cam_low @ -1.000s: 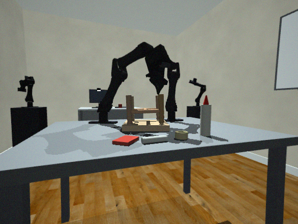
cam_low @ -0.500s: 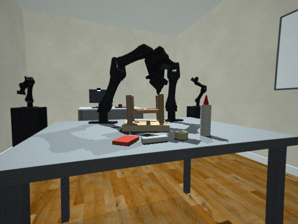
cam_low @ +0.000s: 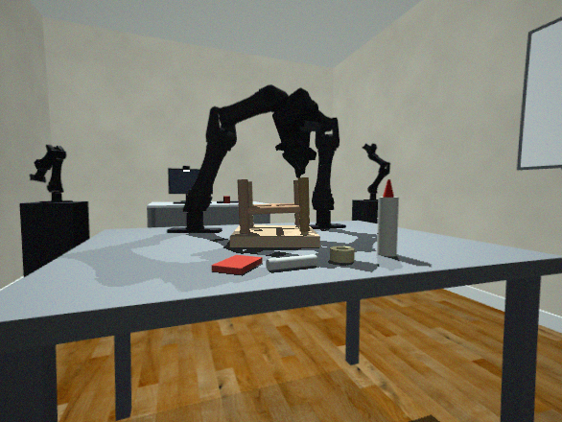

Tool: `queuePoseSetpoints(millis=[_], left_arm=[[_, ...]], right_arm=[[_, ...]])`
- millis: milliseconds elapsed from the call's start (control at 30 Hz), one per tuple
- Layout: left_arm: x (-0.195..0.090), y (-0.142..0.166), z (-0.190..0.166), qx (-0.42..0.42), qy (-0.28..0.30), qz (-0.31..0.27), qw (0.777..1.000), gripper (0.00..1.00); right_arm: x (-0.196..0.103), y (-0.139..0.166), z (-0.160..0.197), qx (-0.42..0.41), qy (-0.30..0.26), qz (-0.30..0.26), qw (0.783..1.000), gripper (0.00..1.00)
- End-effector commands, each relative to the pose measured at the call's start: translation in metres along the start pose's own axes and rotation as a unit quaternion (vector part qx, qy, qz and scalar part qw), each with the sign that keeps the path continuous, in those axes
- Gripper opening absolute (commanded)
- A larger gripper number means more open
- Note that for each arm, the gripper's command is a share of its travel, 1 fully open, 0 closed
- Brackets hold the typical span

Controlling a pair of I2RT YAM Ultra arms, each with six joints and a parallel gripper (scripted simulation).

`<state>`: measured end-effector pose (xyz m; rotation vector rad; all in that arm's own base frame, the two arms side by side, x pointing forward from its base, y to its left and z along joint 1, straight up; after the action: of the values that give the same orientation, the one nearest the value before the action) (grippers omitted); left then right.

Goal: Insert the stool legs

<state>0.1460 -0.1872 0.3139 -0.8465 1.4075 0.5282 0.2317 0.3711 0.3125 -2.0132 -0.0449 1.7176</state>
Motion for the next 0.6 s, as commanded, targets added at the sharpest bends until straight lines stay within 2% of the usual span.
queuePoseSetpoints(millis=[0,133,167,200,367,400,433,467,500,533,567], left_arm=[[0.008,0.002,0.0,0.0,-0.006,0.023,1.0,0.0],[0.011,0.003,0.001,0.0,-0.008,0.031,0.999,0.0],[0.019,0.001,0.0,0.0,-0.005,0.021,1.0,0.0],[0.02,0.003,0.001,0.0,-0.007,0.031,0.999,0.0],[0.026,0.006,0.001,-0.001,-0.013,0.058,0.998,0.0],[-0.002,0.004,0.002,-0.004,-0.003,-0.014,1.0,0.0],[-0.005,0.002,0.001,-0.003,0.002,-0.019,1.0,0.0],[-0.005,0.002,0.001,-0.003,0.003,-0.011,1.0,0.0],[-0.003,0.001,0.0,-0.003,0.002,-0.006,1.0,0.0],[0.016,0.004,0.001,0.0,-0.011,0.036,0.999,0.0],[0.017,0.004,0.001,0.0,-0.011,0.039,0.999,0.0]], right_arm=[[-0.02,-0.005,-0.003,-0.002,0.008,-0.036,0.999,0.0],[-0.021,-0.005,-0.003,-0.002,0.009,-0.037,0.999,0.0],[-0.01,-0.004,-0.002,-0.001,0.005,-0.022,1.0,0.0],[0.01,0.004,0.001,0.0,-0.004,0.019,1.0,0.0],[0.038,0.011,0.002,0.0,-0.005,0.023,1.0,0.0],[0.001,0.002,-0.001,-0.002,0.0,-0.011,1.0,0.0],[0.004,-0.001,-0.002,-0.001,0.003,-0.009,1.0,0.0],[0.023,0.009,0.002,0.0,-0.007,0.029,1.0,0.0],[0.025,0.01,0.002,0.0,-0.009,0.035,0.999,0.0],[0.028,0.011,0.003,0.0,-0.01,0.041,0.999,0.0],[0.03,0.013,0.003,0.0,-0.012,0.048,0.999,0.0]])
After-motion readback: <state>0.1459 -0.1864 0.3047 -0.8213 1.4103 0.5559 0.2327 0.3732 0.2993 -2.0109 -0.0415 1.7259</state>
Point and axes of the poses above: on each arm, the point where the finger pads meet when closed, its own x axis out along the fingers, its own z axis across the jaws, y = z × x, the point moved 10 cm from there along -x, back along the fingers, and after that the axes turned 13 degrees about -x, right-handed, at the moved point
